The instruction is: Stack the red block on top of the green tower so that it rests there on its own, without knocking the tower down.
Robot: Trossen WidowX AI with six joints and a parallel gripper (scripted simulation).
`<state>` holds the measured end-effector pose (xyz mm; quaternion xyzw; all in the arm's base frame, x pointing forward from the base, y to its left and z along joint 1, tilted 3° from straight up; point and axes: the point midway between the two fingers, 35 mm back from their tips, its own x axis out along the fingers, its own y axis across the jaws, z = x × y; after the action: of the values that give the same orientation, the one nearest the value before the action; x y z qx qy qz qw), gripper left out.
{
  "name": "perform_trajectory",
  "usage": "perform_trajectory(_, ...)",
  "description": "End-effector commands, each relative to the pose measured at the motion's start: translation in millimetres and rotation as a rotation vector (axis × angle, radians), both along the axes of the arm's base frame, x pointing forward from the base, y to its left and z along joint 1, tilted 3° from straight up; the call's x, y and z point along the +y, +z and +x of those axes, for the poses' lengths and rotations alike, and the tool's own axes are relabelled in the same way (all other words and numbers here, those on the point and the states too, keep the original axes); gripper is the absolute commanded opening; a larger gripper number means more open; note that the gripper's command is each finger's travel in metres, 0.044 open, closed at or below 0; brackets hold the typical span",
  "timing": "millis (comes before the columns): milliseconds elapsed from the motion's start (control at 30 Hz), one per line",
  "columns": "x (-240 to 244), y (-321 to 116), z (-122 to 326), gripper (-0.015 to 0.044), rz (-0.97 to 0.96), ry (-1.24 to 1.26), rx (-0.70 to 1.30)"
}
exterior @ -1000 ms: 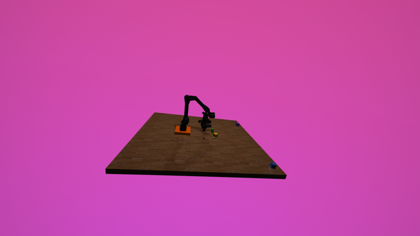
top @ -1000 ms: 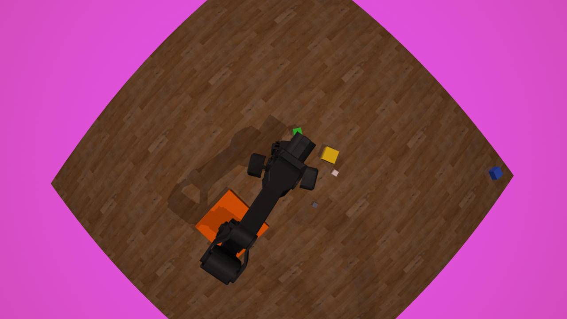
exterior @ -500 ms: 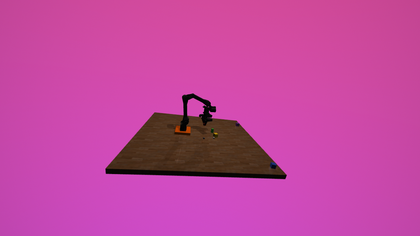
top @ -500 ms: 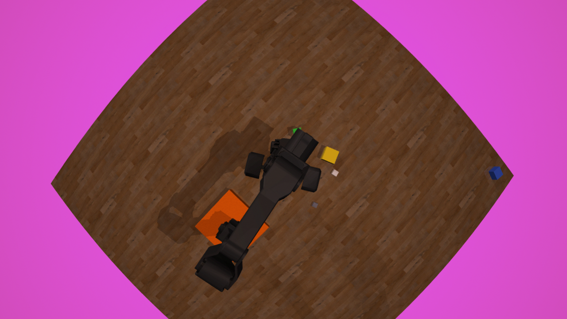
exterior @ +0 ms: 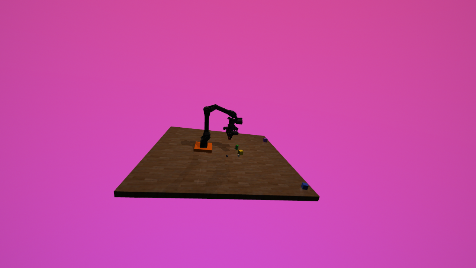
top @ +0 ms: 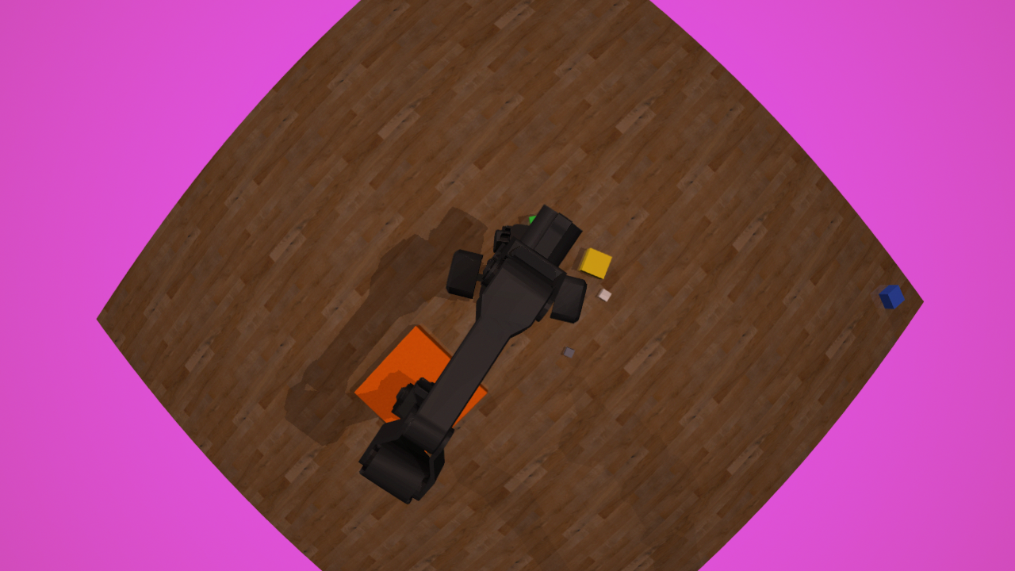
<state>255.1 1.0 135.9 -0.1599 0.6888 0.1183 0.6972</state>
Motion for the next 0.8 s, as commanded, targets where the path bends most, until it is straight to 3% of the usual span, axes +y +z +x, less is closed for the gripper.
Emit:
perform_trajectory(0, 4.1, 1.7, 13.1, 0.0, 0.005, 0.0, 0.004)
perform_trajectory(767, 29.1, -0.1, 102.9, 0.0, 0.008, 0.0, -0.004)
